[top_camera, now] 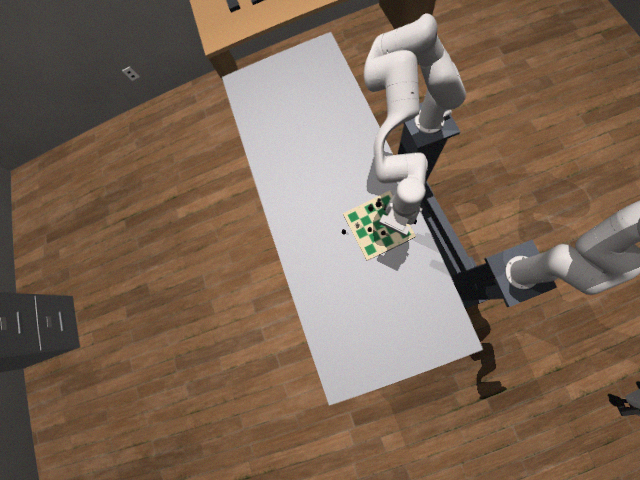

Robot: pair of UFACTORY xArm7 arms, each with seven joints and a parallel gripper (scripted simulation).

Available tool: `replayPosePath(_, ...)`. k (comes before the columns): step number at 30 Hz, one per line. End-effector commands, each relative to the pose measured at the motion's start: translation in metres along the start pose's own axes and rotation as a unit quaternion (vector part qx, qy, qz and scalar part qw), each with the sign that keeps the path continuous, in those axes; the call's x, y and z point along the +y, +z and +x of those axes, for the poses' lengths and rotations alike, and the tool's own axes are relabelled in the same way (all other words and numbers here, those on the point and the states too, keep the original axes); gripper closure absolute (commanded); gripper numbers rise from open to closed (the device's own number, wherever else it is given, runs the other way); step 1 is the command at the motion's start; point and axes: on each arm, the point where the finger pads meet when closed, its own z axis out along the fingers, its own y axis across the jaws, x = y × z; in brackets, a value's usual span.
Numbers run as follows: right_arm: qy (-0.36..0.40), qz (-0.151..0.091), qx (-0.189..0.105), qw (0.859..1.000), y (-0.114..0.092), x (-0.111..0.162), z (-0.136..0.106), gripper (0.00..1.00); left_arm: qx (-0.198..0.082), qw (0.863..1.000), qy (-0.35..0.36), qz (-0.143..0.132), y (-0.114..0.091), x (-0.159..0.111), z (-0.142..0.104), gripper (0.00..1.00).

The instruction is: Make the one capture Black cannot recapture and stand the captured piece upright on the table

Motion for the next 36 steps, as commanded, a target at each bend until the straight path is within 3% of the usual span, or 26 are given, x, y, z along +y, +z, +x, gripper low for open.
replayPosePath(1, -0.06, 0.004, 0.001, 0.998, -0.001, 0.008, 0.002, 1.0, 0.002, 1.0, 0.0, 0.0, -0.001, 0.0, 0.001, 0.0)
replayPosePath(21, -0.07, 0.004, 0.001, 0.998, 0.003, 0.008, 0.002, 1.0, 0.002, 1.0, 0.0, 0.0, -0.001, 0.0, 0.001, 0.0)
replayPosePath(28, -0.071, 0.004, 0.001, 0.997, 0.019, 0.008, 0.002, 1.0, 0.002, 1.0, 0.0, 0.0, -0.001, 0.0, 0.001, 0.0)
replayPosePath(36, -0.071, 0.004, 0.001, 0.997, 0.059, 0.009, 0.003, 1.0, 0.002, 1.0, 0.0, 0.0, -0.001, 0.0, 0.001, 0.0)
